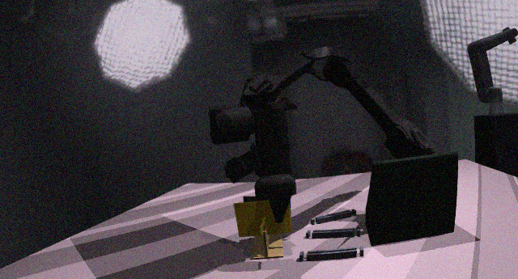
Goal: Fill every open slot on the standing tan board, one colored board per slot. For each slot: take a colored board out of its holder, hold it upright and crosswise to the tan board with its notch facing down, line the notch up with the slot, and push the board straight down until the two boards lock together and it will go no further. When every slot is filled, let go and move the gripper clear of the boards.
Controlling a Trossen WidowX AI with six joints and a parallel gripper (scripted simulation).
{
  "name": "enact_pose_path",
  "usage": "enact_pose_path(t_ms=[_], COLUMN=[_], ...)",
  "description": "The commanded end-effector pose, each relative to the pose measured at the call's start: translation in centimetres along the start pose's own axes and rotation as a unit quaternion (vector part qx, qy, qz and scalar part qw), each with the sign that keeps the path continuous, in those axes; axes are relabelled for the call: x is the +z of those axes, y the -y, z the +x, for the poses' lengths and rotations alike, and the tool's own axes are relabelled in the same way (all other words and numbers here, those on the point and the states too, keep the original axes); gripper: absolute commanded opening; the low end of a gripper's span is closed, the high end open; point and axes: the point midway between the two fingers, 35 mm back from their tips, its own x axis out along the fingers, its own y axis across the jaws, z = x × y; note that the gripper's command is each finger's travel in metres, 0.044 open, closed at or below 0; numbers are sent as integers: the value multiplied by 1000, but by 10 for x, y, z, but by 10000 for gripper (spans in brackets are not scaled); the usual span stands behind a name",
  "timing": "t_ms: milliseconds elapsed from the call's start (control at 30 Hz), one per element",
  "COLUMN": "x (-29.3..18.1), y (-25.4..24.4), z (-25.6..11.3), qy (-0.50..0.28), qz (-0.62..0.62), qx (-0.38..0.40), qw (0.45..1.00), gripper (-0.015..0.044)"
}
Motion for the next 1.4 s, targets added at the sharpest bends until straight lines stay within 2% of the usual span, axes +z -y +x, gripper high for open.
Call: enact_pose_path(t_ms=[0,1033,1233,1367], x=[-1,0,0,0], y=[0,0,0,0], z=[3,16,16,16], qy=[0,-1,-1,-1], qz=[-3,0,0,0], qx=[-3,-1,-1,-1], qw=[1000,1000,1000,1000], gripper=[0,0,157,163])
